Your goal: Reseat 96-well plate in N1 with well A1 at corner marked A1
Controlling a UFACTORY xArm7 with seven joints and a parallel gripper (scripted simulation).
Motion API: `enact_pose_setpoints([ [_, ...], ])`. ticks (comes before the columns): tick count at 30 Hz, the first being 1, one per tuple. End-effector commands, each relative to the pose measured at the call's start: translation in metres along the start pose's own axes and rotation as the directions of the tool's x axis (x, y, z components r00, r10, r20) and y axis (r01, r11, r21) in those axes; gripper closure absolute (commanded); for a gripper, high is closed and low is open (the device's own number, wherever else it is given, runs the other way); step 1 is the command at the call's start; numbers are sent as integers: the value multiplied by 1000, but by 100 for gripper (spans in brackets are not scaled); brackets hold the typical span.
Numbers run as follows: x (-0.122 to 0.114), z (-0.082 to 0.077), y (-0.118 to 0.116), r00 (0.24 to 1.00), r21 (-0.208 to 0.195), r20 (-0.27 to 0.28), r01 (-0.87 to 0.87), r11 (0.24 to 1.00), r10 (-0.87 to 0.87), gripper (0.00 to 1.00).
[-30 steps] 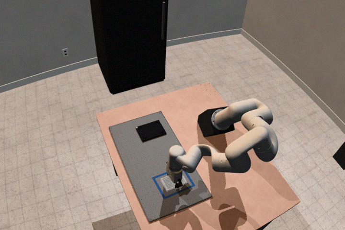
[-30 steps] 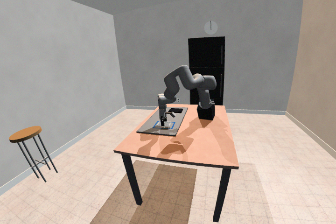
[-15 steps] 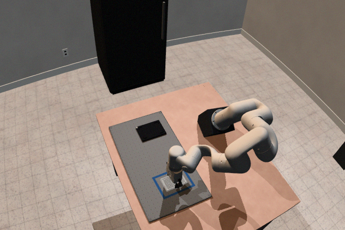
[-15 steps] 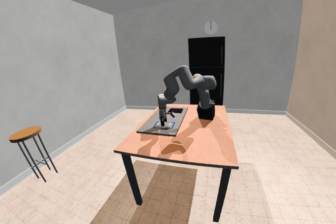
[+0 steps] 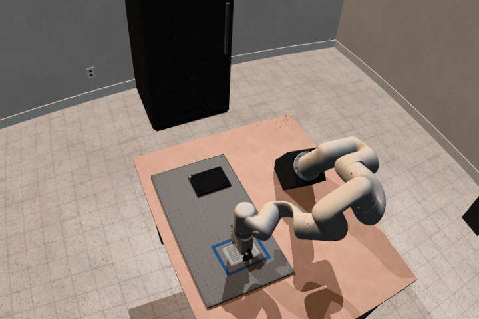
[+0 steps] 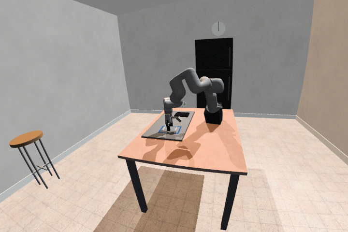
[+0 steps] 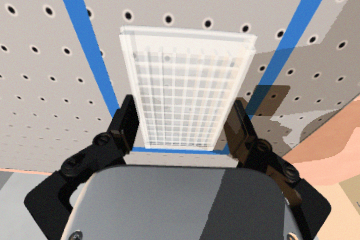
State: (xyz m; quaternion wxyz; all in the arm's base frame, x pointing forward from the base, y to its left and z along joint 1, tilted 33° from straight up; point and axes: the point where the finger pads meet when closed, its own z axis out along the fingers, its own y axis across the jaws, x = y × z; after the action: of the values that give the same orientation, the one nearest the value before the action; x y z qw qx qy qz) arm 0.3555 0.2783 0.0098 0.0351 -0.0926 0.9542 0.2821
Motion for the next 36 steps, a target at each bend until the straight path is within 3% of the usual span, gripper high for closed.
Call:
enact_pose_setpoints([
  [1, -1, -1, 0, 1000, 0, 3, -1, 1000, 1, 0],
  [30, -1, -1, 0, 1000, 0, 3, -1, 1000, 1, 0],
  [36, -1, -17, 0, 1000, 0, 3, -1, 1000, 1, 0],
])
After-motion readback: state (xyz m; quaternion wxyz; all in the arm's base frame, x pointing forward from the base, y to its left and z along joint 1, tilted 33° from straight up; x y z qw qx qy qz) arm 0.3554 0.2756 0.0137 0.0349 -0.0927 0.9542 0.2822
